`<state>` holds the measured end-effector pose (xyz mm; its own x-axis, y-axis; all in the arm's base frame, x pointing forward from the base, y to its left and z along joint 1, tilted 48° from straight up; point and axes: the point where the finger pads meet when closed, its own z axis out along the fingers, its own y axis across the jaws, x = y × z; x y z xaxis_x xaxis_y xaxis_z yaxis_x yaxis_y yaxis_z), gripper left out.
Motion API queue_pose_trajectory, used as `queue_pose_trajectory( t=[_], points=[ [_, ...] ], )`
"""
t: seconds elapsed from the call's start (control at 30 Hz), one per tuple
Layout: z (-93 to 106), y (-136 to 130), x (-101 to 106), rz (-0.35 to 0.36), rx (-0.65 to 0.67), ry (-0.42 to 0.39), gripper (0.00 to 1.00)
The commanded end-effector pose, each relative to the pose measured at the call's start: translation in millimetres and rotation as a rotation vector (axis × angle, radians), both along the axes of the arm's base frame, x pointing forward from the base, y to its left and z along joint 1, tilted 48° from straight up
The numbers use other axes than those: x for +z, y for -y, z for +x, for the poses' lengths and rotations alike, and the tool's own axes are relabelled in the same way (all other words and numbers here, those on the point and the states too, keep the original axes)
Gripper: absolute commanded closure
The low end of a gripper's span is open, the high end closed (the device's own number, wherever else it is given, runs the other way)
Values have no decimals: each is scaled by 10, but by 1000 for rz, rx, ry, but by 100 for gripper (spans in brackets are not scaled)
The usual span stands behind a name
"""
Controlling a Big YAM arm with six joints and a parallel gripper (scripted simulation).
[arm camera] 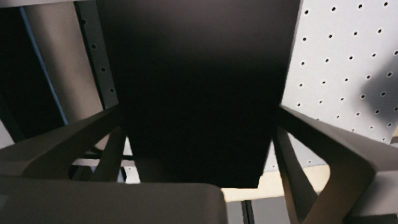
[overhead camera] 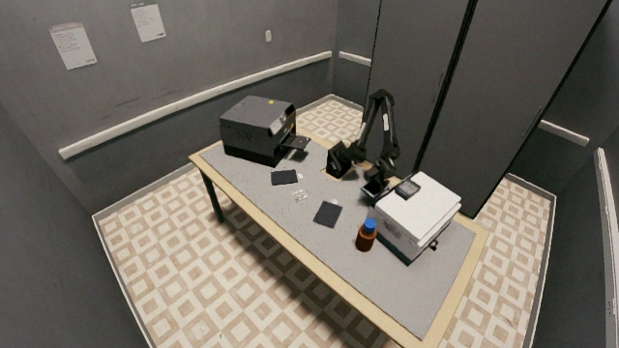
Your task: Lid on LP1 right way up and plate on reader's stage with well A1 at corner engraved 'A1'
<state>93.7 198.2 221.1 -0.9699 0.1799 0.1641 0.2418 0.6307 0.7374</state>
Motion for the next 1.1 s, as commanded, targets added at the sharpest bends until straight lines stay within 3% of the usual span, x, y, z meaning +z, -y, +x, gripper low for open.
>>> queue_pose_trajectory(
  t=[0.0, 1.07],
  points=[
    [46, -18, 66, 12, 1, 22, 15],
    [33, 61, 254, 22, -9, 41, 15]
  ],
)
